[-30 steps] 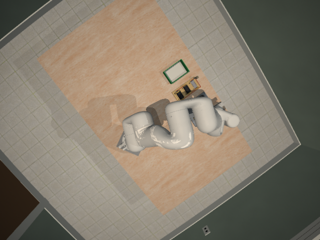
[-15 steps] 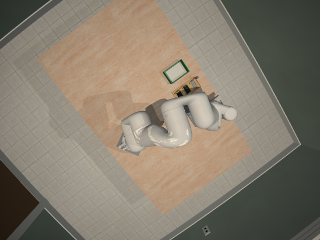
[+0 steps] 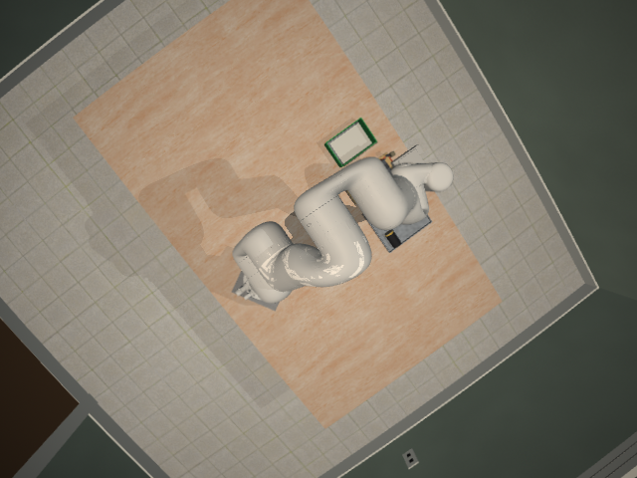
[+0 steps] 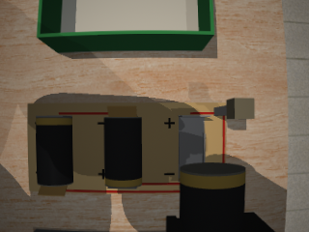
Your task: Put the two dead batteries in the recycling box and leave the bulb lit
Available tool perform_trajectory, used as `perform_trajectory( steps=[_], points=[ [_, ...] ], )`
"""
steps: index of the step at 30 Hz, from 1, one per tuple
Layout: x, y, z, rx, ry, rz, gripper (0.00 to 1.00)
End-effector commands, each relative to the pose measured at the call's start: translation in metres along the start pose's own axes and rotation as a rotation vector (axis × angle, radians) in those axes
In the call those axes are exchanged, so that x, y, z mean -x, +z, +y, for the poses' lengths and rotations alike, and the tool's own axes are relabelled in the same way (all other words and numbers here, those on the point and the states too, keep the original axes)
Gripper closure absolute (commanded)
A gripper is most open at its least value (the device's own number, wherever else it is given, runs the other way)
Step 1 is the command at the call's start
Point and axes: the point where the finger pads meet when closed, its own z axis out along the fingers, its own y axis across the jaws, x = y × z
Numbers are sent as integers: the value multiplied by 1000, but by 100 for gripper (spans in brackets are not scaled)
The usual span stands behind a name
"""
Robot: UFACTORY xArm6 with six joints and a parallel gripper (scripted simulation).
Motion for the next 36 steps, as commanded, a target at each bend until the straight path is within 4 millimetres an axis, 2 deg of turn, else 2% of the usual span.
perform_trajectory(
  steps=[1,27,33,36],
  points=[
    [-25,-1,8,-2,6,-14,72],
    [-26,0,9,-2,6,-14,72],
    [-25,28,8,-2,6,-14,72],
    [-25,31,8,-2,6,-14,72]
  ],
)
